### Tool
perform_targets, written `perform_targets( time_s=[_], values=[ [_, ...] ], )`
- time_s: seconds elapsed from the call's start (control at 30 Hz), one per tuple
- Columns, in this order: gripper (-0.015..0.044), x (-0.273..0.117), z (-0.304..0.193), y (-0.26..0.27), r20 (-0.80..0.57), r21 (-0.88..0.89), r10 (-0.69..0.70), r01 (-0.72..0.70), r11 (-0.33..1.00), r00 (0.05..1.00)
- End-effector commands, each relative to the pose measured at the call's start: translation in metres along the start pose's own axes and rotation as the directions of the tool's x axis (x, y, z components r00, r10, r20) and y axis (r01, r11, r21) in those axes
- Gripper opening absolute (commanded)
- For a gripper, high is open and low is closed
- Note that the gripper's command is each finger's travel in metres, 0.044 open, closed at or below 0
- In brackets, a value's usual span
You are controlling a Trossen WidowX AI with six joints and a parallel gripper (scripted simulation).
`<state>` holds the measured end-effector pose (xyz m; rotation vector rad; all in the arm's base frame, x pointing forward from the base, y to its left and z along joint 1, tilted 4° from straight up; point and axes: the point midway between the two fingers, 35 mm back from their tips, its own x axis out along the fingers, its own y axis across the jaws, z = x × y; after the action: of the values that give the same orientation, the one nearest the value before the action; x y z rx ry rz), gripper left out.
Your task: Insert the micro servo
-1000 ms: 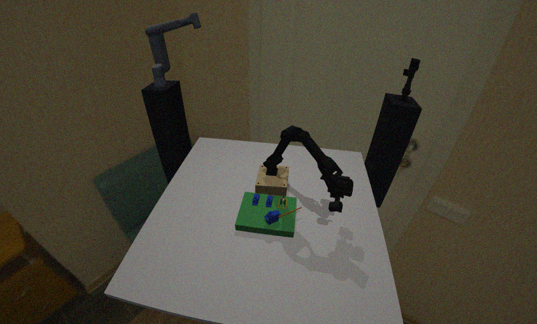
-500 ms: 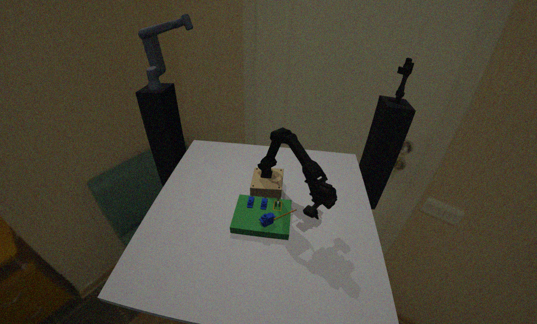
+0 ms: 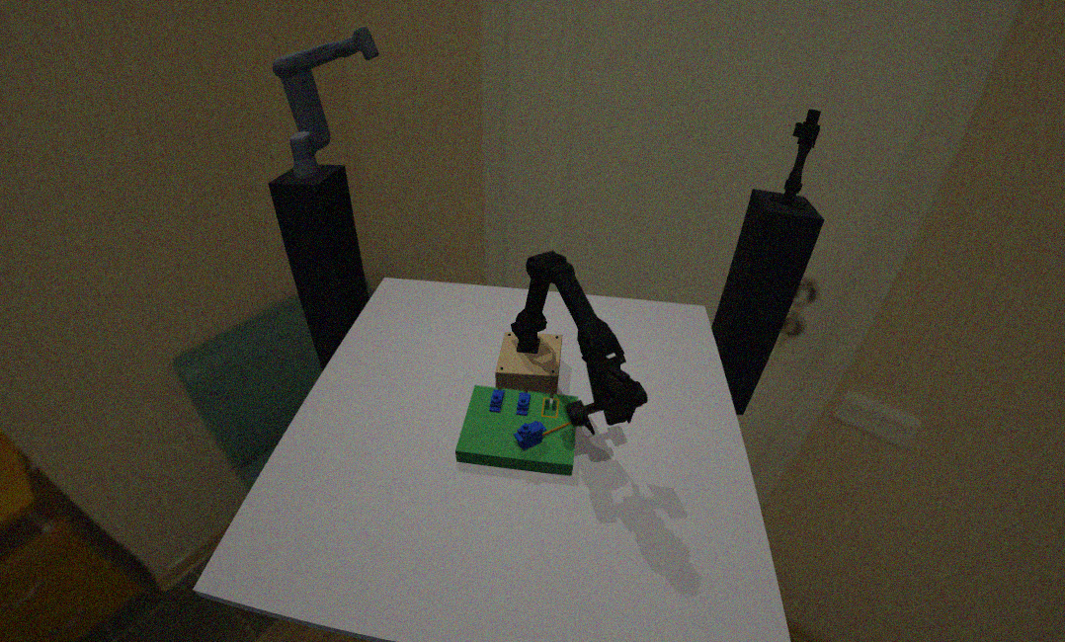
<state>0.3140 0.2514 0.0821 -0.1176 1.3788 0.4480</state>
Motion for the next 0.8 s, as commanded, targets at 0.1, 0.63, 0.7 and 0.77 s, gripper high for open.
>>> perform_targets(
  time_s=[0.1,0.63,0.7,0.77],
  values=[
    [0.0440,-0.009,-0.006,-0.035,-0.020,0.234,-0.059,0.062,0.970,0.998],
    [0.0440,-0.035,-0.025,-0.107,-0.077,0.690,-0.171,0.176,0.702,0.982],
    [0.0440,-0.039,-0.029,-0.115,-0.086,0.735,-0.183,0.186,0.651,0.979],
    [0.0440,-0.042,-0.033,-0.124,-0.095,0.777,-0.195,0.196,0.598,0.976]
  ],
)
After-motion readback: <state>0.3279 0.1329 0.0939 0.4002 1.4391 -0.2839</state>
